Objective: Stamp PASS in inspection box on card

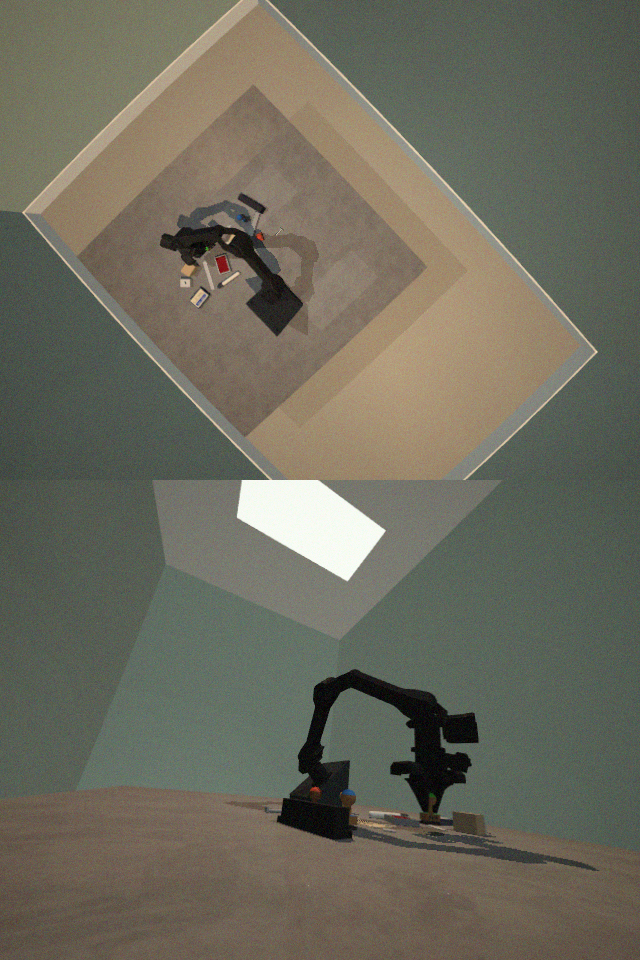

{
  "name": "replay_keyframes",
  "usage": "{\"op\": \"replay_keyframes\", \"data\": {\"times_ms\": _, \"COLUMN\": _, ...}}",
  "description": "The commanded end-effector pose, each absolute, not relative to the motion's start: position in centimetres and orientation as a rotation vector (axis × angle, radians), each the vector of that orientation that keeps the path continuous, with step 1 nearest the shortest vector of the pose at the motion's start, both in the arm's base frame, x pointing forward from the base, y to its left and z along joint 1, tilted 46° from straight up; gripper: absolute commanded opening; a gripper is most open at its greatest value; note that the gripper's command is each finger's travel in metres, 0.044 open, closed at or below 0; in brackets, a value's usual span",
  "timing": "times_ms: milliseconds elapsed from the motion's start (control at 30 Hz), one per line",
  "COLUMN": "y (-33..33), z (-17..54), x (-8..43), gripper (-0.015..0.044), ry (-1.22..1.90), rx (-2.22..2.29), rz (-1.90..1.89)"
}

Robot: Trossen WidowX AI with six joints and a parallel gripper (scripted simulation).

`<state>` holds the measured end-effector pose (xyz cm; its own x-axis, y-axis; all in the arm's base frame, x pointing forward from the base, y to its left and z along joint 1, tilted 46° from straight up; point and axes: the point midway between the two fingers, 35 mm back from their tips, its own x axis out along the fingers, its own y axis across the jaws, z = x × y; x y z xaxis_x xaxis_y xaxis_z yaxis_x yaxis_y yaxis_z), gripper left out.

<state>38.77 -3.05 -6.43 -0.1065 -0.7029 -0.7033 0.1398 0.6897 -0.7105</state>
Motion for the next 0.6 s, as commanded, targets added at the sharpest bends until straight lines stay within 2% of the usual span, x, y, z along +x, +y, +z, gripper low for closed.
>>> {"op": "replay_keyframes", "data": {"times_ms": 0, "y": -2.77, "z": -6.26, "x": 38.86, "gripper": 0.0000, "ry": 1.519, "rx": -0.476, "rz": -0.760}}
{"op": "replay_keyframes", "data": {"times_ms": 567, "y": -2.19, "z": -5.69, "x": 38.97, "gripper": 0.0000, "ry": 1.519, "rx": -0.476, "rz": -0.759}}
